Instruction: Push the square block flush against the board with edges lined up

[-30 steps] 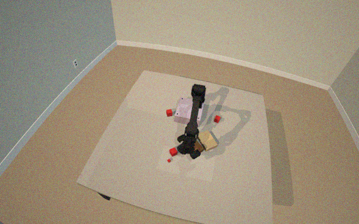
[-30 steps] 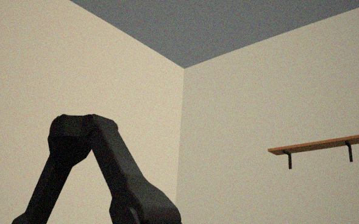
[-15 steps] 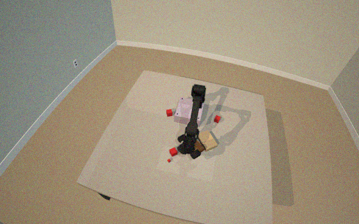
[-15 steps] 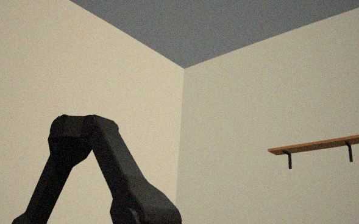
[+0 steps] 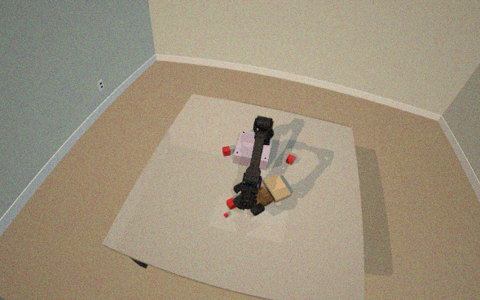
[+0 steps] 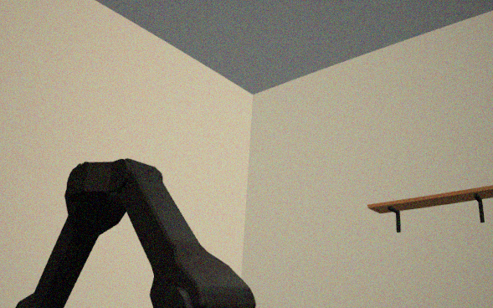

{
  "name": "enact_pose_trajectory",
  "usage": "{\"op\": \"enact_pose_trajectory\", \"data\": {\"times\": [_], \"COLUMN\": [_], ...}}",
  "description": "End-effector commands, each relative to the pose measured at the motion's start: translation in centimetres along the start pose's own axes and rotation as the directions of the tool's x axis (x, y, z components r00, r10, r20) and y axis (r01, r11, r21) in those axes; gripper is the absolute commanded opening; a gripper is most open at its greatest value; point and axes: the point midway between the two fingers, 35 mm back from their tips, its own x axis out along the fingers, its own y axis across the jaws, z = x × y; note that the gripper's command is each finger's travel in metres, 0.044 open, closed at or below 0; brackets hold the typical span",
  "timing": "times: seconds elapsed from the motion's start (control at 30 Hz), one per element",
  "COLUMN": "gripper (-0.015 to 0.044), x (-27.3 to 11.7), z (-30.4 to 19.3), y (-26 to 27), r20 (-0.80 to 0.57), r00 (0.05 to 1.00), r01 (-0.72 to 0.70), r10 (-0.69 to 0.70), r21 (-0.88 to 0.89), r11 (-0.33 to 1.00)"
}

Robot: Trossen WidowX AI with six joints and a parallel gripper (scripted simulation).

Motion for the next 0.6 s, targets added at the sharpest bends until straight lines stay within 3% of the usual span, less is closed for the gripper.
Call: {"op": "enact_pose_trajectory", "data": {"times": [0.0,0.3,0.47,0.57], "gripper": [0.0,0.0,0.0,0.0], "x": [0.3,0.3,-4.9,-5.2], "z": [0.6,2.0,1.7,1.7], "y": [-0.1,-0.1,0.0,0.0], "r20": [-0.009,-0.008,-0.007,-0.008], "r00": [1.0,1.0,1.0,1.0], "r01": [0.003,0.003,0.003,0.003], "r10": [-0.003,-0.003,-0.003,-0.003], "r21": [-0.003,-0.003,-0.003,-0.003], "r11": [1.0,1.0,1.0,1.0]}}
